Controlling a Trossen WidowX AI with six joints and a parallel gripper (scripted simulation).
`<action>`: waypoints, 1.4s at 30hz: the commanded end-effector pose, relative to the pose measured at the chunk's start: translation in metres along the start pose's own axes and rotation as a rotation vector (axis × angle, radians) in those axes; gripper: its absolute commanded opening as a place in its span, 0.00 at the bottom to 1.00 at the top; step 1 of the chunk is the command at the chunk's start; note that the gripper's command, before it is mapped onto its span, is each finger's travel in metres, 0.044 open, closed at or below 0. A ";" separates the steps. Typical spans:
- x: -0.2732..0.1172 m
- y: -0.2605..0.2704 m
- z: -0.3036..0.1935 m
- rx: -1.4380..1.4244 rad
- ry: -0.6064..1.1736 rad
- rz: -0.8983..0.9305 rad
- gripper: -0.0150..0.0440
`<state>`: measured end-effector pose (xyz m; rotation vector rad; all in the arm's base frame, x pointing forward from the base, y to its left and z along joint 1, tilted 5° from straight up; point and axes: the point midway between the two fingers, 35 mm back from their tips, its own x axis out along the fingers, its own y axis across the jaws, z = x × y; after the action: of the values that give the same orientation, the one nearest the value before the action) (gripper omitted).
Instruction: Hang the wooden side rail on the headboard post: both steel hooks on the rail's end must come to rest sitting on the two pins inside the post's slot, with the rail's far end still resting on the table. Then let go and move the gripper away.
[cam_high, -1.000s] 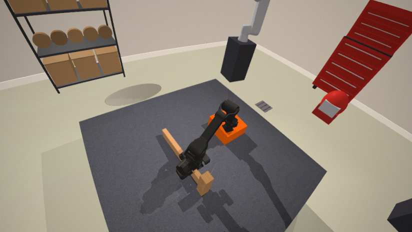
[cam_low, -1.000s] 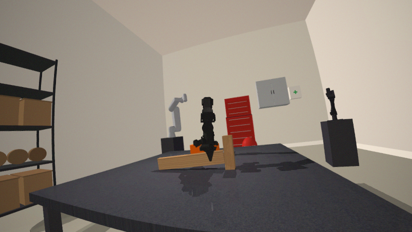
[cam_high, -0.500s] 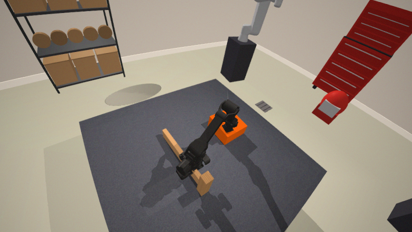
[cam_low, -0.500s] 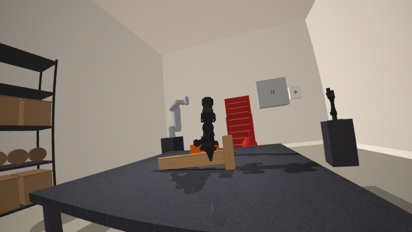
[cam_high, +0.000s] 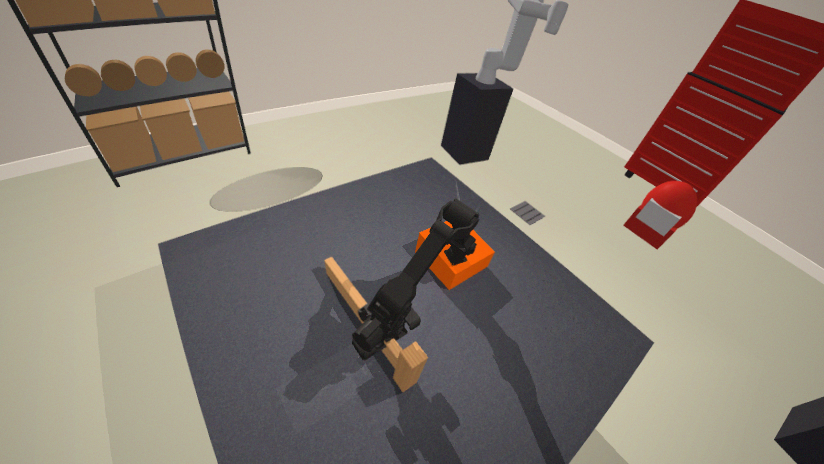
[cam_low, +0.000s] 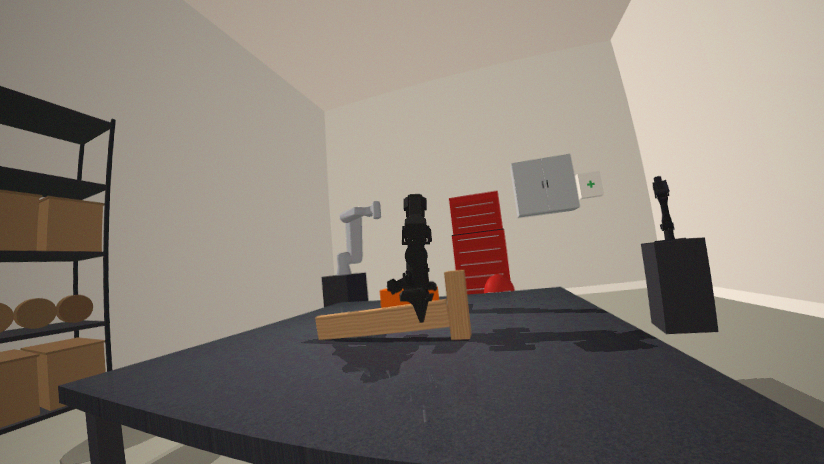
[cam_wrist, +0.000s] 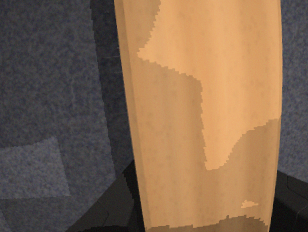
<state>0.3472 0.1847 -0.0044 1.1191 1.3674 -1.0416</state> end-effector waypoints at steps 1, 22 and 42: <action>-0.002 0.004 -0.001 0.000 0.002 0.015 0.25; 0.001 0.004 -0.001 0.000 0.002 0.015 0.25; 0.005 0.004 -0.001 0.000 0.002 0.015 0.25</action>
<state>0.3494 0.1860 -0.0088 1.1273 1.3589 -1.0437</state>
